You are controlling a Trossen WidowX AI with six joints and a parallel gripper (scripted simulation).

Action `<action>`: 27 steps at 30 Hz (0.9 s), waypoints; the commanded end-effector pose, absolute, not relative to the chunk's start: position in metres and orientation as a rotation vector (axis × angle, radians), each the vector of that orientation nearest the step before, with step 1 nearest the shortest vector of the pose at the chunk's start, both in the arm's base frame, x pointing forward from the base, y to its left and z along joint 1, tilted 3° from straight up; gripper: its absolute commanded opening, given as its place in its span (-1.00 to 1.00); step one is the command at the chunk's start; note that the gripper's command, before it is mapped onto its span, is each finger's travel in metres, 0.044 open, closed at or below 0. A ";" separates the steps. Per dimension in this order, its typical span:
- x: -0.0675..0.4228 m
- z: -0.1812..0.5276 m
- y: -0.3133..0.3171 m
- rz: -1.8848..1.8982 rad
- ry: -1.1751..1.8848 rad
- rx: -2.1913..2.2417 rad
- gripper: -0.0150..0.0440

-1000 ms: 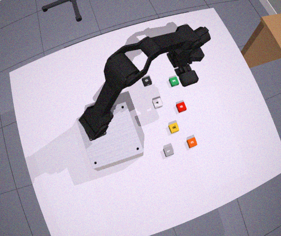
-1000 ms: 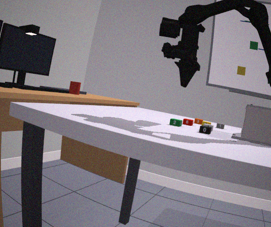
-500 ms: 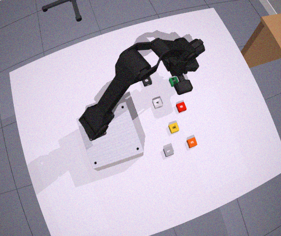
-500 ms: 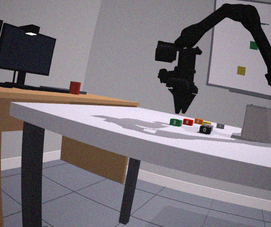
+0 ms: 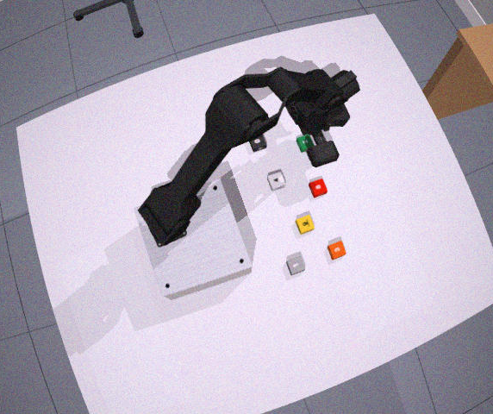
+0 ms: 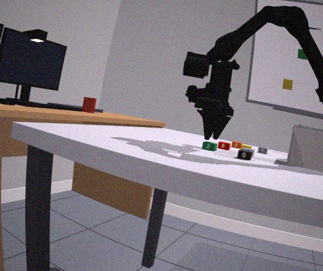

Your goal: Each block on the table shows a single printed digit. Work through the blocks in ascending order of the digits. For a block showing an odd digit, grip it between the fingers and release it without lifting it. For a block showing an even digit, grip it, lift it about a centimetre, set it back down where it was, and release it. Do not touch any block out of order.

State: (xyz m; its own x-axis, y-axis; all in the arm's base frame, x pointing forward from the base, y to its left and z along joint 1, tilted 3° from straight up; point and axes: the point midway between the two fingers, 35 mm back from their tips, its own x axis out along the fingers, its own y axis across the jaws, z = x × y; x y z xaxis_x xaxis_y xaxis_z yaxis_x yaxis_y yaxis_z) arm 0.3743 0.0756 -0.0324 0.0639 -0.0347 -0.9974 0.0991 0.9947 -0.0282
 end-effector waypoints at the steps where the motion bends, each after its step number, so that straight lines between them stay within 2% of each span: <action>1: 0.374 -0.039 0.075 -0.104 1.504 0.048 0.86; 10: 0.375 -0.052 0.074 -0.104 1.504 0.048 0.86; 21: 0.375 -0.052 0.074 -0.104 1.504 0.048 -0.08; 27: 0.375 -0.052 0.074 -0.104 1.504 0.048 -0.08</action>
